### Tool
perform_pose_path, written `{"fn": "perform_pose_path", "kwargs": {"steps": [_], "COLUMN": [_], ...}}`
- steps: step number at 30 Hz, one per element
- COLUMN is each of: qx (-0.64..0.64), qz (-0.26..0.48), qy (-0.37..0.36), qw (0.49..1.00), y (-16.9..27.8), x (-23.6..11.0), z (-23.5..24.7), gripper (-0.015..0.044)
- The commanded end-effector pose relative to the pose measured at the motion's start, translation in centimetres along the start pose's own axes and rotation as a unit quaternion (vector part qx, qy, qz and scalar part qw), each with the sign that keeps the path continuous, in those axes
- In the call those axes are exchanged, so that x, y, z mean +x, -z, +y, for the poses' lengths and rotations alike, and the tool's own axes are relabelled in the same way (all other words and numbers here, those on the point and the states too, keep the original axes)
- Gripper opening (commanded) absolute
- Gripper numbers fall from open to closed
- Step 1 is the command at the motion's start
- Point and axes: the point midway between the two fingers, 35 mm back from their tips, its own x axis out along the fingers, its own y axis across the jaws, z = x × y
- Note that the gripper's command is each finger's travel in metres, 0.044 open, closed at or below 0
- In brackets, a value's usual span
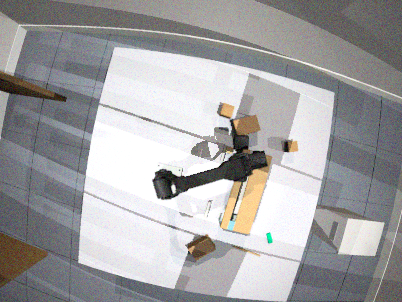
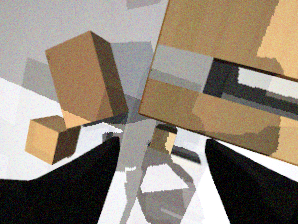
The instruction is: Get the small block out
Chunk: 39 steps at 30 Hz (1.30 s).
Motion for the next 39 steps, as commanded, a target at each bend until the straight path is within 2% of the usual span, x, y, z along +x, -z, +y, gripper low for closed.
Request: {"fn": "perform_pose_path", "kwargs": {"steps": [1,4,7,13,21,28,30,39], "qx": [-0.256,-0.408,-0.550,-0.784,-0.925,-0.980,-0.982,-0.982], "qz": [0.001,0.007,0.017,0.049,0.092,0.131,0.134,0.134], "qy": [0.032,0.049,0.066,0.092,0.104,0.099,0.099,0.099], "qw": [0.966,0.911,0.832,0.612,0.353,0.112,0.094,0.094], "y": [0.7,1.0,1.3,1.9,2.4,2.8,2.9,2.9], "x": [0.3,0.3,0.3,0.2,0.0,-0.2,-0.2,-0.2], "z": [0.4,0.7,0.9,1.5,2.1,2.5,2.5,2.5], "gripper": [0.0285,0.0285,0.0285,0.0285,0.0285,0.0285,0.0285,0.0285]}}
